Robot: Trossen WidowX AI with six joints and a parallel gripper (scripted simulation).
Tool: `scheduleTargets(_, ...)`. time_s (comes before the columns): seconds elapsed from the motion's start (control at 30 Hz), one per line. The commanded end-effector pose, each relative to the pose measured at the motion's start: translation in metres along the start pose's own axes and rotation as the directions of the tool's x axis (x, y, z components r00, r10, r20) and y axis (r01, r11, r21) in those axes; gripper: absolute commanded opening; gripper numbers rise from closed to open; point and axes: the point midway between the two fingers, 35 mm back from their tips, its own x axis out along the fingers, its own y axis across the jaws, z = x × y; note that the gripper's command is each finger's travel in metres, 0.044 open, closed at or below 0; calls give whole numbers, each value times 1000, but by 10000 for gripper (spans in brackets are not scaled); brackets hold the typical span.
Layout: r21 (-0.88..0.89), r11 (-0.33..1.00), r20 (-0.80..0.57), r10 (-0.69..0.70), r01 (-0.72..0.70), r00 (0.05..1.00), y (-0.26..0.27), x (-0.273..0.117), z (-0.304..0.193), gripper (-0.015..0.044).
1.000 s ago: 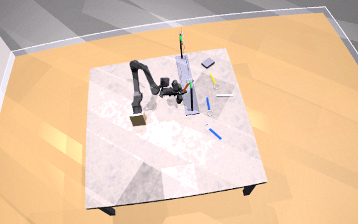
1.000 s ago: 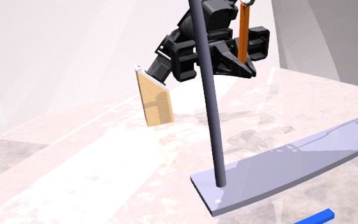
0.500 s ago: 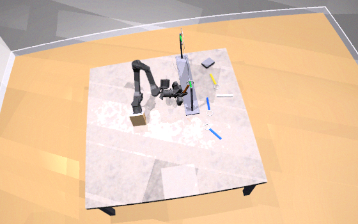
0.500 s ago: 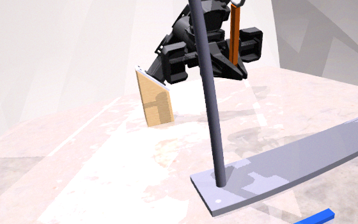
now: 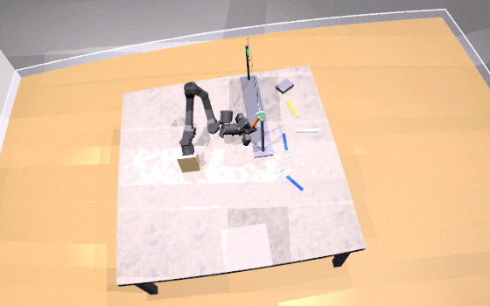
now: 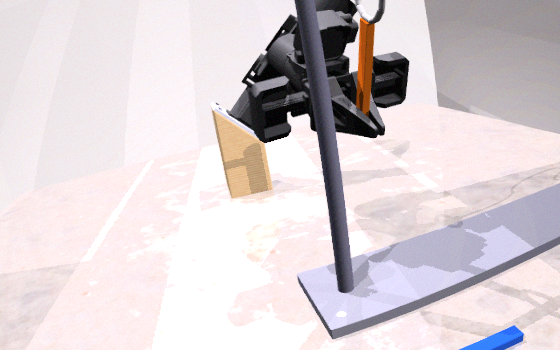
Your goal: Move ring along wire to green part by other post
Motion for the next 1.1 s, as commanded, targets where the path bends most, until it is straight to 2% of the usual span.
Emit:
scheduleTargets(0.0, 5, 1000, 1, -8, 8, 1000, -2, 1, -6, -150)
scheduleTargets(0.7, 5, 1000, 1, -8, 8, 1000, -2, 1, -6, -150)
scheduleTargets(1.07, 0, 1000, 0, -3, 3, 1000, -1, 1, -5, 139)
